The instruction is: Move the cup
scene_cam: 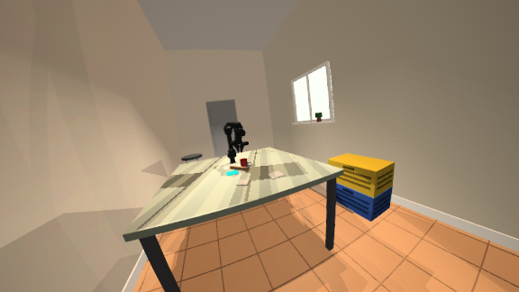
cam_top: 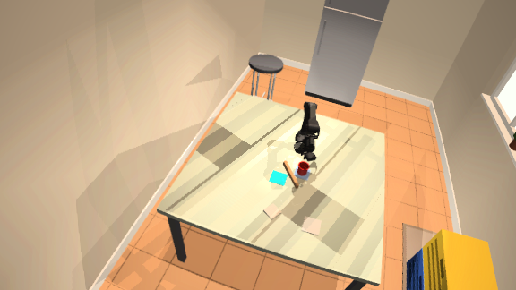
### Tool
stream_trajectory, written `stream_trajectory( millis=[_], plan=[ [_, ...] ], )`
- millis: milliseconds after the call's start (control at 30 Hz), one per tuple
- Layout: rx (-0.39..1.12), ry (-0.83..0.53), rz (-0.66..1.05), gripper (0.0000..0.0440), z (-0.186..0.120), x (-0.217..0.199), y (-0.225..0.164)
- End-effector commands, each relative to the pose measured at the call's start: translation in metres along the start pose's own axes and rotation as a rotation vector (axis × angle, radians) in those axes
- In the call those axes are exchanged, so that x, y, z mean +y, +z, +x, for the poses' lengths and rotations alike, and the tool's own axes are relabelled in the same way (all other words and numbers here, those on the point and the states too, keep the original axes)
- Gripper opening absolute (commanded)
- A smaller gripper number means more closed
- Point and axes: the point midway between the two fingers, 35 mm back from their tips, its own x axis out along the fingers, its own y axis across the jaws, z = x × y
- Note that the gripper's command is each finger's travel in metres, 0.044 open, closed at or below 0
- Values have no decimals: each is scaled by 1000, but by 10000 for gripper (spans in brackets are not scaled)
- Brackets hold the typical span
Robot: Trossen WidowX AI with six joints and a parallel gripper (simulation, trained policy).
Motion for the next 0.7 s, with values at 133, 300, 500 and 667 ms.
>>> stream_trajectory(
  millis=[133, 300, 500, 667],
  plan=[
    [11, -67, 19, 156, 21, -4, -2],
    [16, -96, 22, 159, 33, -6, -4],
    [20, -126, 19, 163, 48, -8, -7],
    [22, -145, 12, 166, 60, -9, -10]
  ],
)
